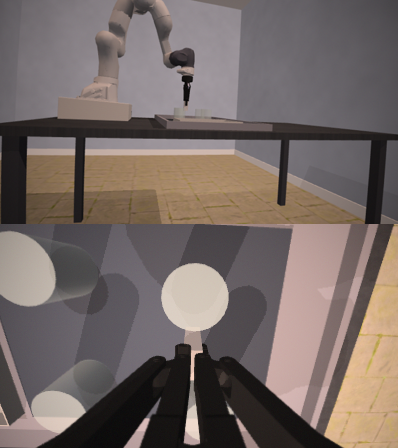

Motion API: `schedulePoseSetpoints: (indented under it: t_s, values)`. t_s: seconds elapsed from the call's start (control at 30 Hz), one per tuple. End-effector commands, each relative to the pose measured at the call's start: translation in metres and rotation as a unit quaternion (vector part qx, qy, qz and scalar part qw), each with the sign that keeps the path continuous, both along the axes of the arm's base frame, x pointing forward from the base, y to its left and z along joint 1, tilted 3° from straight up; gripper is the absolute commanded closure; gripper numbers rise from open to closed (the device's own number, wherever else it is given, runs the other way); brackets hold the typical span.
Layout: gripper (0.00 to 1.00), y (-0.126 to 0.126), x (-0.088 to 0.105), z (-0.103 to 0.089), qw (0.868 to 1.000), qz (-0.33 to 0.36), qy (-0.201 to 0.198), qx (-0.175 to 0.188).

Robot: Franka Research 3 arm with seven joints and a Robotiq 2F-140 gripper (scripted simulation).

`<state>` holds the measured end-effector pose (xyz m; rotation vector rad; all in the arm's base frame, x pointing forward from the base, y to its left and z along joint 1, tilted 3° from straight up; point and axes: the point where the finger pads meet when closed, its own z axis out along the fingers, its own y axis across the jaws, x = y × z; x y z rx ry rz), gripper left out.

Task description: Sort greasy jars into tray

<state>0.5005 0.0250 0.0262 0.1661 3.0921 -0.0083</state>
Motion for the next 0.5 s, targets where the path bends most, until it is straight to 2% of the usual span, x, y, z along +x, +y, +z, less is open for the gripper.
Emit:
schedulePoseSetpoints:
  t_s: [0.0,0.47]
  values:
    - [1.0,0.0016,0.0002,0.0014,1.0,0.0,-0.002,0.001]
    - [1.0,0.0017,-0.0014,0.0026,1.0,0.0,-0.002,0.001]
